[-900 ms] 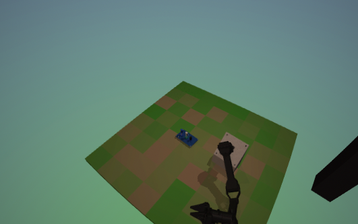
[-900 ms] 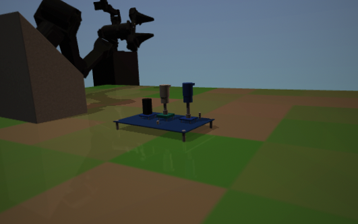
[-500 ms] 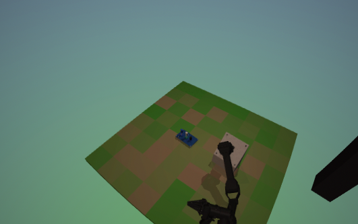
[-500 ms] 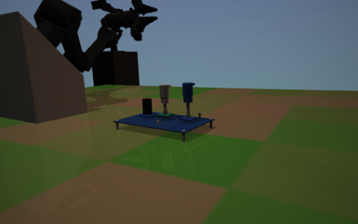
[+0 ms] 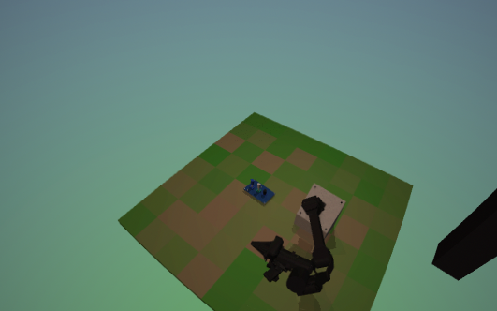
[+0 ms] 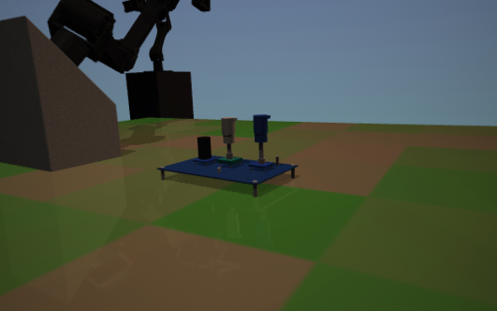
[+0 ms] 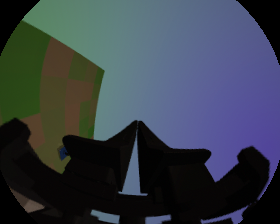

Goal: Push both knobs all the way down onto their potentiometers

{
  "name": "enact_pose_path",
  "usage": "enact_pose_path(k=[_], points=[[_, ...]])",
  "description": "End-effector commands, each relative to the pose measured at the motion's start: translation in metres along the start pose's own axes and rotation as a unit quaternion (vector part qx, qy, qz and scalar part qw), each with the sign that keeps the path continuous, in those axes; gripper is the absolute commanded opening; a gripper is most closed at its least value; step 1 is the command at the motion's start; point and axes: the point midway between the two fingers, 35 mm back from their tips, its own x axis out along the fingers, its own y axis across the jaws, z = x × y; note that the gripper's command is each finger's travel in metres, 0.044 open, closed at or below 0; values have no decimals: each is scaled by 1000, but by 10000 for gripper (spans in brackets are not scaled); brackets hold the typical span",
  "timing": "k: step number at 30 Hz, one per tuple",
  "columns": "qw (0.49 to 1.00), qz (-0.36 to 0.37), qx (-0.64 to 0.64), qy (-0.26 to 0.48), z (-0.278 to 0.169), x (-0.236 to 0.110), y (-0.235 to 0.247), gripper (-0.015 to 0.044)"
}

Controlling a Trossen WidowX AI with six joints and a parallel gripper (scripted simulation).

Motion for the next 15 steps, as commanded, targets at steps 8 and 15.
enact_pose_path(k=[8, 15], points=[[986, 59, 124, 91, -92, 75, -44, 0], [965, 109, 204, 126, -138, 113, -47, 0]])
